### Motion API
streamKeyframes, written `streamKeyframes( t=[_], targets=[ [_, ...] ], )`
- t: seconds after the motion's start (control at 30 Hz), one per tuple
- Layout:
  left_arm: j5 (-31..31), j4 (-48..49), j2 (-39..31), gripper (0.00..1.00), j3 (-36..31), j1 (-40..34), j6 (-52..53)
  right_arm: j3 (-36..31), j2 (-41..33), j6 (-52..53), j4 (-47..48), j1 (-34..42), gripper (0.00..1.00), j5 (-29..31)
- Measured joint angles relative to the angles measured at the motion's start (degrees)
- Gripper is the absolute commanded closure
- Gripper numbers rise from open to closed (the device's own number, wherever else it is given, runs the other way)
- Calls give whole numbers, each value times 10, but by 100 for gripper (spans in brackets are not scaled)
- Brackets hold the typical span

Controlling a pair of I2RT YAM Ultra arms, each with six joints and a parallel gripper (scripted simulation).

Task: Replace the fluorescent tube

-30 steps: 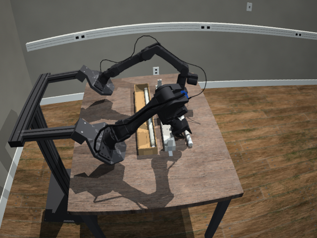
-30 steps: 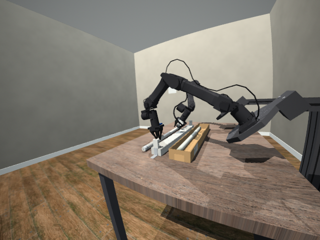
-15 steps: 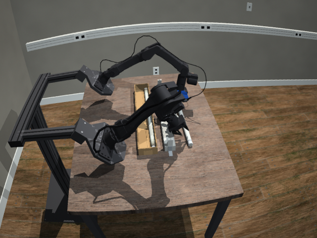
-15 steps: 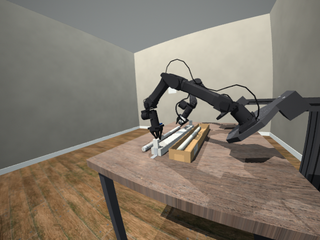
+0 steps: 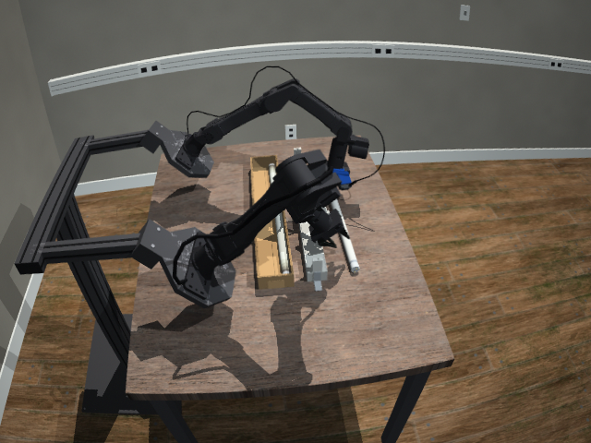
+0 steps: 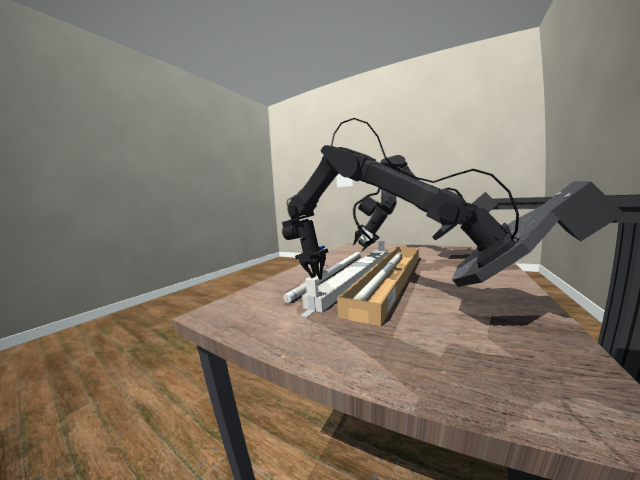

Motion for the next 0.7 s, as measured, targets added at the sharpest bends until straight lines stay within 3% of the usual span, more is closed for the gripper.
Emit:
streamKeyframes(
  t=[0.23, 0.7],
  targets=[
    [0, 0, 0, 89, 0, 0, 0, 18, 5, 8, -28, 1, 51, -1],
    [0, 0, 0, 89, 0, 0, 0, 167, 26, 76, -273, 31, 51, 0]
  ],
)
